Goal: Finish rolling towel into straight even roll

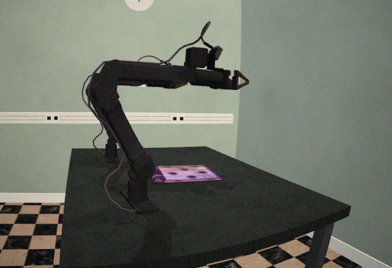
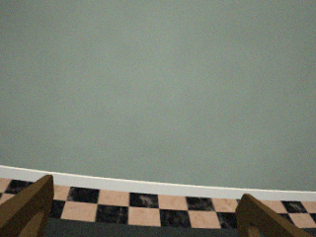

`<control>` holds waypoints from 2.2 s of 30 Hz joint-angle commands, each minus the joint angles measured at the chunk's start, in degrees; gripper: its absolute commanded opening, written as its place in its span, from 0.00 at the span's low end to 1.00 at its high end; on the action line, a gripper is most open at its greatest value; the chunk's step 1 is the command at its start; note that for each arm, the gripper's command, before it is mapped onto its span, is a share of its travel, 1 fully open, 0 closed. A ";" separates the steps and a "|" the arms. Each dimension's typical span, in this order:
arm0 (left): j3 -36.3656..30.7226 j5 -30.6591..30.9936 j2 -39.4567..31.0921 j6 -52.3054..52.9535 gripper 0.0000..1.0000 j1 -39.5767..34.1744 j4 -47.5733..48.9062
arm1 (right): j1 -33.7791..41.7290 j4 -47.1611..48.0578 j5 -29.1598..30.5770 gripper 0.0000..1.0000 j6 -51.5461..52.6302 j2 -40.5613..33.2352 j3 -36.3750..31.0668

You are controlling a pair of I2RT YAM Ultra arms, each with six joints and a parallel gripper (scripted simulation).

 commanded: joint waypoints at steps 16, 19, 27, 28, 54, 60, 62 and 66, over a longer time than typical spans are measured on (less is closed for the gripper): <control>0.95 -0.01 -0.52 0.06 1.00 -0.01 0.33 | -0.01 0.21 0.01 1.00 0.04 -0.57 0.82; -0.25 0.27 -0.17 0.18 1.00 0.02 0.00 | -0.02 -0.05 -0.20 1.00 -0.15 -0.20 -0.23; -5.36 5.86 -3.85 4.00 1.00 0.34 -0.27 | -0.10 -1.20 -4.47 1.00 -3.57 -3.98 -4.98; -6.35 6.94 -4.58 4.81 0.99 0.37 -0.38 | -0.09 -1.48 -5.29 1.00 -4.29 -4.75 -5.91; -26.93 32.71 -18.57 38.16 0.99 -5.91 -16.69 | 8.14 -21.53 -22.02 0.99 -31.42 -24.36 -27.14; -29.93 32.40 -17.51 47.65 0.99 -13.79 -22.07 | 16.72 -27.03 -19.92 0.99 -37.37 -26.49 -31.40; -30.75 31.42 -16.71 50.01 0.99 -17.01 -23.32 | 20.33 -28.24 -18.40 0.99 -38.44 -26.77 -32.76; -32.11 28.99 -14.38 53.37 0.98 -23.58 -24.61 | 28.05 -29.49 -14.70 0.98 -39.06 -26.59 -35.27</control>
